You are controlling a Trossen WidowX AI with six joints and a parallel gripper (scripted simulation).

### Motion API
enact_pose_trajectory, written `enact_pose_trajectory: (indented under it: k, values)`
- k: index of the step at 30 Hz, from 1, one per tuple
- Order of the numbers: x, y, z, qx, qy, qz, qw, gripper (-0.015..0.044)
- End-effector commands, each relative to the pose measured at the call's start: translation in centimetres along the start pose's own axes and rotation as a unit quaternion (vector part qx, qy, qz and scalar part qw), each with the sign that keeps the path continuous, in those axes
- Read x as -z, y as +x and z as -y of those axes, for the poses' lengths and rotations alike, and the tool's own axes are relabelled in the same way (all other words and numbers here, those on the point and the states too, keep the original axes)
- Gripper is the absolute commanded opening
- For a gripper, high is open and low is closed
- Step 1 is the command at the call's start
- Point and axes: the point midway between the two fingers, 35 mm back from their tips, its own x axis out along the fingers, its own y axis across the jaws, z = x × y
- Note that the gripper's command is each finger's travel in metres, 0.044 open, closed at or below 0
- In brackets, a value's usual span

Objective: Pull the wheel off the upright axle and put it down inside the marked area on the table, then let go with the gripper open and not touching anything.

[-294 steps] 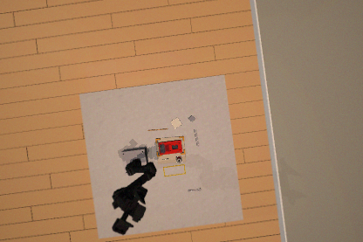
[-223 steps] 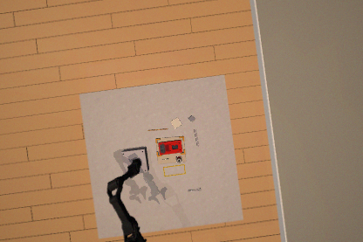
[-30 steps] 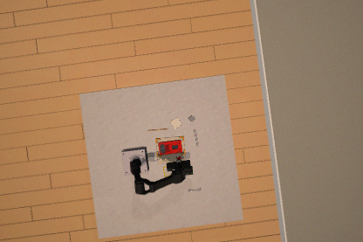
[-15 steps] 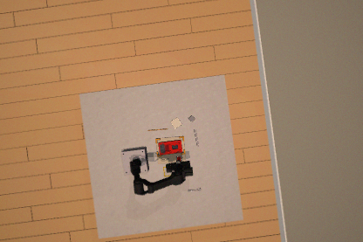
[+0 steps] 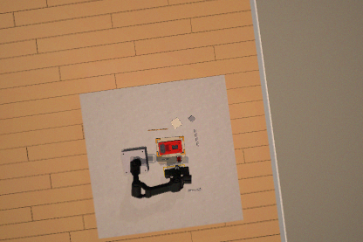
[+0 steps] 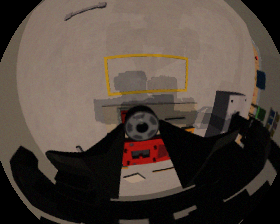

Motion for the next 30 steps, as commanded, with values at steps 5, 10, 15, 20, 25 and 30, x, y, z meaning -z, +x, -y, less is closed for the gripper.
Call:
enact_pose_trajectory:
  k: [5,10,15,20,25,30]
  values:
    - [-4.1,-0.7,2.1,-0.008,0.001,0.004,1.000,0.0000]
    - [-6.0,-0.8,3.5,-0.008,0.001,0.006,1.000,0.0000]
    - [-6.1,-0.6,3.5,-0.008,0.001,0.006,1.000,0.0000]
    - [-6.1,0.9,3.5,-0.008,0.001,0.006,1.000,0.0000]
    - [-6.2,2.2,3.4,-0.008,0.001,0.006,1.000,0.0000]
    - [-6.3,5.4,3.2,-0.008,0.001,0.006,1.000,0.0000]
